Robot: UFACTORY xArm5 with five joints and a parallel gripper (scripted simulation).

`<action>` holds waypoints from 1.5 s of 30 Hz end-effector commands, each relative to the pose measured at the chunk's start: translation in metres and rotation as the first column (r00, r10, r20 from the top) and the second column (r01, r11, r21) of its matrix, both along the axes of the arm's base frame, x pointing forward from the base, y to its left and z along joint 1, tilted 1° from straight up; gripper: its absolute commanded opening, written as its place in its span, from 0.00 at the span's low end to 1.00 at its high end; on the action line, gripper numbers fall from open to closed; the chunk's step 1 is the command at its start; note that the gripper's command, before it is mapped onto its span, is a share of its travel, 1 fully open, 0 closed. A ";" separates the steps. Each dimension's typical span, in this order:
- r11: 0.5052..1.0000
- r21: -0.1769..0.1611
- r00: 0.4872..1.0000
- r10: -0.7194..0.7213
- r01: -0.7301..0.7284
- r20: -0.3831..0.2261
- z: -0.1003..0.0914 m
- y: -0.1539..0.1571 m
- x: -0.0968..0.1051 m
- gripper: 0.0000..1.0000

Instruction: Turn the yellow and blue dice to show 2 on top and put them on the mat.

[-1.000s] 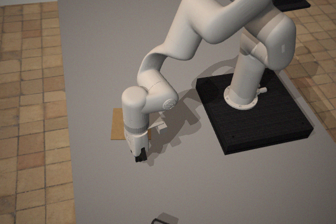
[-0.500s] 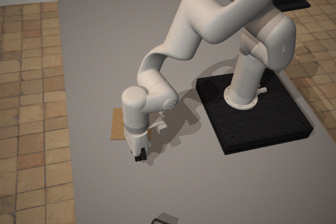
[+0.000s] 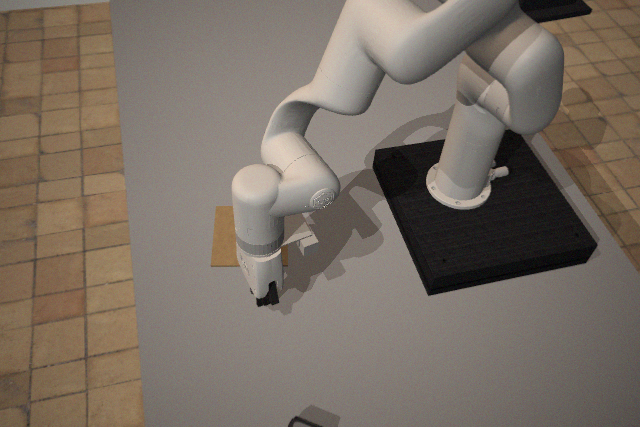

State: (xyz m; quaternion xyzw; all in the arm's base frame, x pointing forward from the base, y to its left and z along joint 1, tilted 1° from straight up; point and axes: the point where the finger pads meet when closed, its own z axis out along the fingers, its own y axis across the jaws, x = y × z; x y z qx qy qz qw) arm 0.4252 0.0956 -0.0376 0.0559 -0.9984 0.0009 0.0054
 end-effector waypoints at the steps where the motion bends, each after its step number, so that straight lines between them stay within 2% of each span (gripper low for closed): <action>1: 1.000 0.001 1.000 0.000 0.000 0.003 0.001 0.000 0.001 0.15; 22: 1.000 0.001 1.000 0.000 0.000 0.003 0.004 0.000 0.001 0.15; 26: 1.000 0.001 1.000 0.000 0.000 0.003 0.021 0.001 0.001 0.15; 31: 1.000 0.001 1.000 0.000 0.000 0.003 0.059 0.001 0.002 0.15; 33: 1.000 0.001 1.000 0.000 0.000 0.003 0.059 0.001 0.002 0.15; 38: 1.000 0.001 1.000 0.000 0.000 0.003 0.091 0.002 0.002 0.15; 41: 1.000 0.001 1.000 0.000 0.000 0.003 0.099 0.002 0.002 0.15; 45: 1.000 0.001 1.000 0.000 0.000 0.003 0.101 0.002 0.002 0.15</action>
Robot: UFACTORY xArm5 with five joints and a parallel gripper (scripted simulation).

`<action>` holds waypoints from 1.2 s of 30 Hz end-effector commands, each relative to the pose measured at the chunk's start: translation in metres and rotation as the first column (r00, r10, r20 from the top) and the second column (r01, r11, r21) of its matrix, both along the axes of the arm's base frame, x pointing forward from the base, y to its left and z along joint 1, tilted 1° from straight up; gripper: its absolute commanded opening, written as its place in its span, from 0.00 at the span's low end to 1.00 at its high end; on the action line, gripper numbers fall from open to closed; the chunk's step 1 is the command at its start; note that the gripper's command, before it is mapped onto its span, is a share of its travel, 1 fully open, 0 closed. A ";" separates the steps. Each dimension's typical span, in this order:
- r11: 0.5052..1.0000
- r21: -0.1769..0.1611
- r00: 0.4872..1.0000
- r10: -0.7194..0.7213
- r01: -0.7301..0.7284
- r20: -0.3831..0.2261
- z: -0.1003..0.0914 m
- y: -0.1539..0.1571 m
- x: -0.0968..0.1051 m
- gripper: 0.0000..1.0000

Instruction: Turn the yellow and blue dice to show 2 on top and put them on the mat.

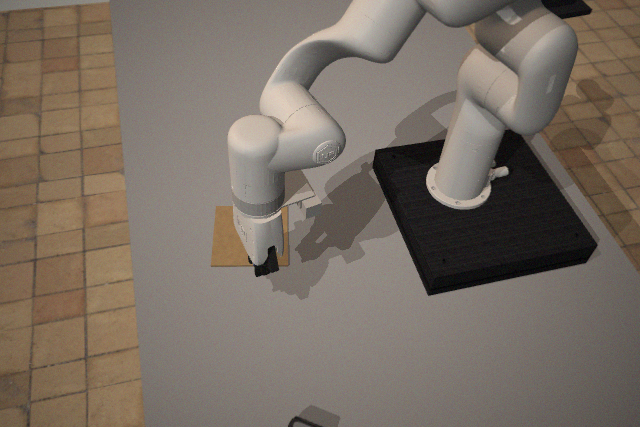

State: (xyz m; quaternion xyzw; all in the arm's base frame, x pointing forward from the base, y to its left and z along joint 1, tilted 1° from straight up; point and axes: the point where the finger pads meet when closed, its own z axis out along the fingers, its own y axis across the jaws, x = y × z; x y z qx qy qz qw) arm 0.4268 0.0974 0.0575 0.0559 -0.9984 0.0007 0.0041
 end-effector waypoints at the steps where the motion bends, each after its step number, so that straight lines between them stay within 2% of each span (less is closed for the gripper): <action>1: 1.000 0.000 1.000 0.000 0.000 0.001 0.006 0.000 0.000 0.15; 8: 1.000 0.000 1.000 -0.002 0.002 0.001 0.006 -0.001 0.001 0.15; 9: 1.000 0.000 1.000 -0.016 0.016 0.001 0.006 -0.010 0.003 0.15; 11: 0.997 0.001 0.997 -0.082 0.082 0.003 0.009 -0.054 0.011 0.15; 13: 0.997 0.001 0.997 -0.082 0.082 0.003 0.009 -0.054 0.011 0.15; 14: 0.992 0.001 0.992 -0.124 0.124 0.004 0.010 -0.083 0.014 0.15; 16: 0.992 0.001 0.992 -0.124 0.124 0.004 0.010 -0.083 0.014 0.15; 17: 0.987 0.001 0.987 -0.162 0.162 0.005 0.011 -0.109 0.016 0.15; 18: 0.987 0.001 0.987 -0.162 0.162 0.005 0.011 -0.109 0.016 0.15; 19: 0.982 0.002 0.982 -0.189 0.189 0.005 0.012 -0.127 0.015 0.15; 22: 0.982 0.002 0.982 -0.189 0.189 0.005 0.012 -0.127 0.015 0.15; 24: 0.979 0.002 0.979 -0.205 0.205 0.006 0.013 -0.138 0.015 0.15; 36: 0.979 0.002 0.979 -0.205 0.205 0.006 0.012 -0.138 0.015 0.15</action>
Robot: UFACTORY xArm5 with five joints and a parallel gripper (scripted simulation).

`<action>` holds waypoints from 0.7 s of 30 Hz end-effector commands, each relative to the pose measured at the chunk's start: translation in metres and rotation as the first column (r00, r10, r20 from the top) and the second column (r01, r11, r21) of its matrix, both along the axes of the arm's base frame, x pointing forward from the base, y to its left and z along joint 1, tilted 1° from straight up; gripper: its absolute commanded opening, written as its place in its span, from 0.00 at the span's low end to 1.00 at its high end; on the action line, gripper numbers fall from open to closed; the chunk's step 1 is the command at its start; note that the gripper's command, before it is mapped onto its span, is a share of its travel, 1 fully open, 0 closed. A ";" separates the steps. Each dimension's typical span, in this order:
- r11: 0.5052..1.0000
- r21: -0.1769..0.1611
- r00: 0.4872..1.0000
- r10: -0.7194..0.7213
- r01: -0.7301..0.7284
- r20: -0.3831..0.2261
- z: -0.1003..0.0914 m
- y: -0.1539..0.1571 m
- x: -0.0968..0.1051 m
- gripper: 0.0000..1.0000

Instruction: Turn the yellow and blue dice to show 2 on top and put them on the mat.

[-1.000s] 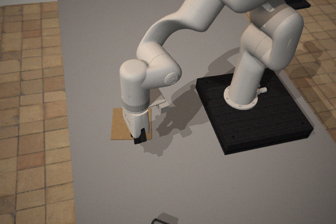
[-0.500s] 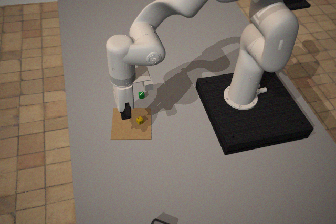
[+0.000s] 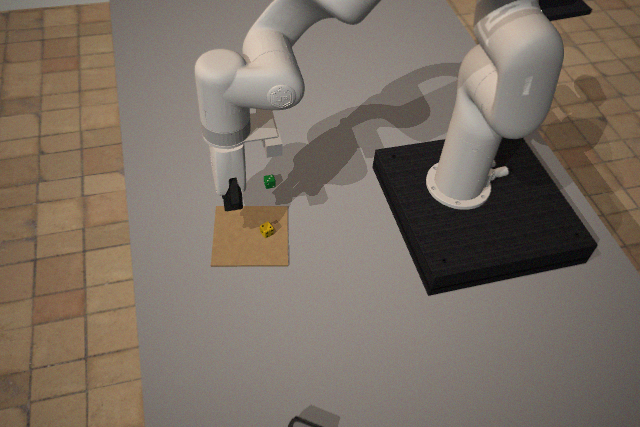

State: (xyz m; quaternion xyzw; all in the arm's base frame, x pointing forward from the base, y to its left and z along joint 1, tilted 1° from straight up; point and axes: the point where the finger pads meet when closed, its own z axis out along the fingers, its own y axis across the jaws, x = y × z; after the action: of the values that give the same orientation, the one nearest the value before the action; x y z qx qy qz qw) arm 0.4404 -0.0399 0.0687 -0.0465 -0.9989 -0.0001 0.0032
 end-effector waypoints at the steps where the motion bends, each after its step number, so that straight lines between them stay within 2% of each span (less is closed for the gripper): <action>1: 1.000 0.000 1.000 -0.001 0.001 0.004 0.000 -0.001 0.001 0.15; 8: 1.000 0.000 1.000 -0.001 0.001 0.004 -0.008 -0.001 0.001 0.15; 18: 1.000 0.000 1.000 -0.001 0.001 0.004 -0.052 -0.002 0.001 0.15; 21: 1.000 0.000 1.000 -0.001 0.001 0.004 -0.057 -0.002 0.001 0.15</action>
State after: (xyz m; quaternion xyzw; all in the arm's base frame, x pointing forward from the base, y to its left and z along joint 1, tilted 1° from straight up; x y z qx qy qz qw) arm 0.4379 -0.0411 0.0226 -0.0470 -0.9989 -0.0002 0.0050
